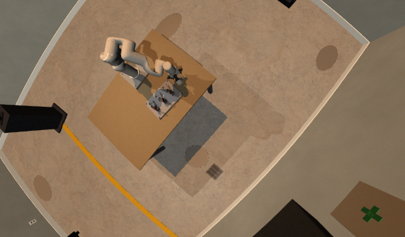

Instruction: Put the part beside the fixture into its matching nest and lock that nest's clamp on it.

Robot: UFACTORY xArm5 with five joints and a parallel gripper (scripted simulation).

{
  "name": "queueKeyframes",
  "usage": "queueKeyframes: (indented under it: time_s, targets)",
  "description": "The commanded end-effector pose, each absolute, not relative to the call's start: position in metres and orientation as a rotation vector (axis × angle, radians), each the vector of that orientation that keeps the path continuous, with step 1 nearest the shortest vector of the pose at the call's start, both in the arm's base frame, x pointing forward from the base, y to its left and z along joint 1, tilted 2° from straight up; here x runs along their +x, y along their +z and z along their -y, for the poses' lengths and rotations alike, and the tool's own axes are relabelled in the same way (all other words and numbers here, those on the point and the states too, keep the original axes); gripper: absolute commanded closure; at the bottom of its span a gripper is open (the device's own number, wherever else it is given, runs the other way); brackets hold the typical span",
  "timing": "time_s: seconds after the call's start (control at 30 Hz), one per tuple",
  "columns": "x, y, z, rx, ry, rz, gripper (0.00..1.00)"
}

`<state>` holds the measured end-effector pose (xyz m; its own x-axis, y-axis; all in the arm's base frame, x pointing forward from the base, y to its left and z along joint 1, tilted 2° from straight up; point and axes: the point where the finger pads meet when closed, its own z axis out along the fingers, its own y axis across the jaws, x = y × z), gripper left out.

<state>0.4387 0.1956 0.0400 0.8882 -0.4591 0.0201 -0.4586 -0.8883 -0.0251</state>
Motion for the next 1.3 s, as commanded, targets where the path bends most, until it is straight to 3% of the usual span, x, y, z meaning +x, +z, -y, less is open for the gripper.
queueKeyframes:
  time_s: [0.0,1.07,1.1,1.27]
  targets:
    - [0.440,0.034,-0.196,-3.031,-0.044,-0.737,0.00]
    - [0.441,0.018,-0.196,-3.031,-0.044,-0.737,0.00]
    - [0.441,0.018,-0.196,-3.031,-0.044,-0.737,1.00]
    - [0.441,0.018,-0.196,-3.031,-0.044,-0.737,1.00]
